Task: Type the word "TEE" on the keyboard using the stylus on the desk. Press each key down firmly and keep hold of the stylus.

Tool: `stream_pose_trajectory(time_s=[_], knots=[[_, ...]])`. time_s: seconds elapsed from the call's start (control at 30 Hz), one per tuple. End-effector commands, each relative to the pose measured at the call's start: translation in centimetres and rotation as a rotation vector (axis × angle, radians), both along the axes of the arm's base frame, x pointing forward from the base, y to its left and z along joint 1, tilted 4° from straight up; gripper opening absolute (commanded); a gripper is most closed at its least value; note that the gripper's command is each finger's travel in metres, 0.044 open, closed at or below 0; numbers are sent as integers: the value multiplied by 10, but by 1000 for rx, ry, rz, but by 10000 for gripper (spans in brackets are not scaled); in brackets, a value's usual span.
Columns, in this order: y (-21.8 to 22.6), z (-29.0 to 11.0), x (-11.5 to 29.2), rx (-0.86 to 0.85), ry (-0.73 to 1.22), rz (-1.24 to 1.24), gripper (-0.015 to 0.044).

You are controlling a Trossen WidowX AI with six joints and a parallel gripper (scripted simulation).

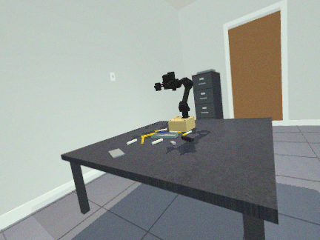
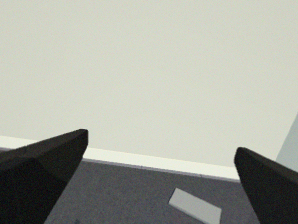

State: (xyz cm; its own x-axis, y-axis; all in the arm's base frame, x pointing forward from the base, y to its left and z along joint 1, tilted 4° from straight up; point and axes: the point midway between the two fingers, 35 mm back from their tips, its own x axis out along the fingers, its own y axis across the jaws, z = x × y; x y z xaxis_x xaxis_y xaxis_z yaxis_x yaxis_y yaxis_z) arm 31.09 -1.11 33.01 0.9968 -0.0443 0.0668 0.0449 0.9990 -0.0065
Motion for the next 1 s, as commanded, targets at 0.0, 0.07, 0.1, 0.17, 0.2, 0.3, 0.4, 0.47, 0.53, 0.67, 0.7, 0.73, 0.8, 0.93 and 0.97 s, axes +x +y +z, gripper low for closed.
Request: stream_pose_trajectory(time_s=[0.0, 0.07, 0.1, 0.17, 0.2, 0.3, 0.4, 0.47, 0.53, 0.67, 0.7, 0.73, 0.8, 0.93, 0.97], knots=[[0, -2, 2, 0, 11, 1, 414], [1, -22, 14, -1, 98, 6, 361], [2, -37, 22, -1, 166, 10, 335], [4, -68, 35, -3, 300, 18, 282], [5, -84, 41, -4, 367, 23, 256], [8, -133, 52, -8, 575, 37, 177], [11, -183, 54, -12, 789, 52, 99], [13, -215, 51, -14, 931, 63, 46], [15, -246, 45, -16, 1074, 74, 0], [19, -302, 22, -19, 1362, 98, 0], [20, -315, 14, -20, 1434, 103, 0], [20, -324, 8, -20, 1490, 108, 0], [21, -331, 3, -20, 1535, 112, 0], [21, -331, 3, -20, 1535, 112, 0], [21, -331, 3, -20, 1535, 112, 0]])
